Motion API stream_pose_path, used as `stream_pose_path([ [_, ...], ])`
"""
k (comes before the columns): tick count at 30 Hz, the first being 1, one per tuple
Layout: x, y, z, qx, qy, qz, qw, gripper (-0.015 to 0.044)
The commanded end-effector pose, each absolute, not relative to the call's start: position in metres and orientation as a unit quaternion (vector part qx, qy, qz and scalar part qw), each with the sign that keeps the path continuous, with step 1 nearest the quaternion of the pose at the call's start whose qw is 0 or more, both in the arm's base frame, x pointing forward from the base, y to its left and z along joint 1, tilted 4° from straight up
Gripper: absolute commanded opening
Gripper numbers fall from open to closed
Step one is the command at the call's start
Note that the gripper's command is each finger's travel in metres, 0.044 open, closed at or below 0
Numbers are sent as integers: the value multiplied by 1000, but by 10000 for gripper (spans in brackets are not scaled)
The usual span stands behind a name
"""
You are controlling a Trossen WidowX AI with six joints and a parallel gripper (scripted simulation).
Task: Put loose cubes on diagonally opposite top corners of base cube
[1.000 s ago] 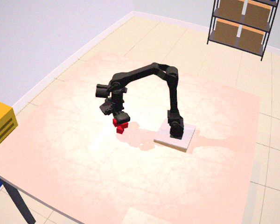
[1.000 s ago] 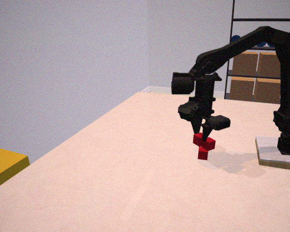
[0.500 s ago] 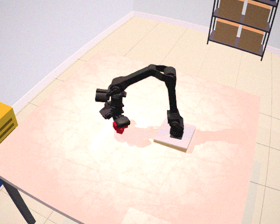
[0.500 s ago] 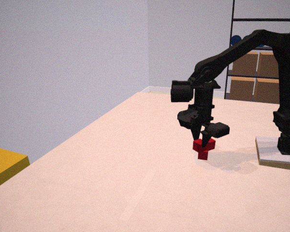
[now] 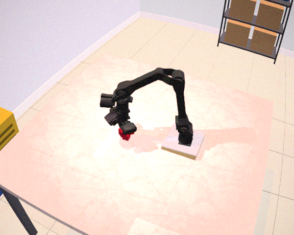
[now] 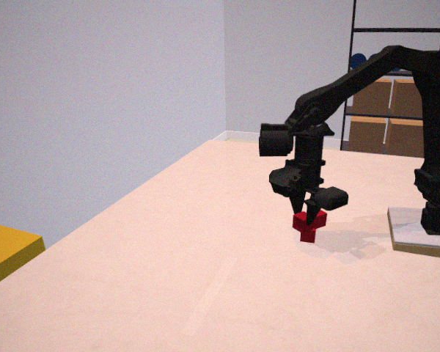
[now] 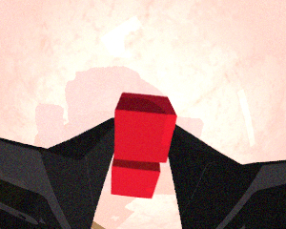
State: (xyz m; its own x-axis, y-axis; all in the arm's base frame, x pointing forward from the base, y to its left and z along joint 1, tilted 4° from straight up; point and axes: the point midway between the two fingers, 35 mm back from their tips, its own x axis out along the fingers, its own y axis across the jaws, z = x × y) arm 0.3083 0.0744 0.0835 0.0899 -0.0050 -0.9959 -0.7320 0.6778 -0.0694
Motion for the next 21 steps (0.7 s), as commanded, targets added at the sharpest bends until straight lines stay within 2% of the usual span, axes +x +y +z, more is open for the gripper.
stream_pose_path([
  [1, 309, 74, 83, -300, 619, 268, 675, 105],
  [4, 309, 74, 83, -300, 619, 268, 675, 105],
  [8, 309, 74, 83, -300, 619, 268, 675, 205],
  [21, 307, 74, 98, -298, 619, 269, 675, 205],
])
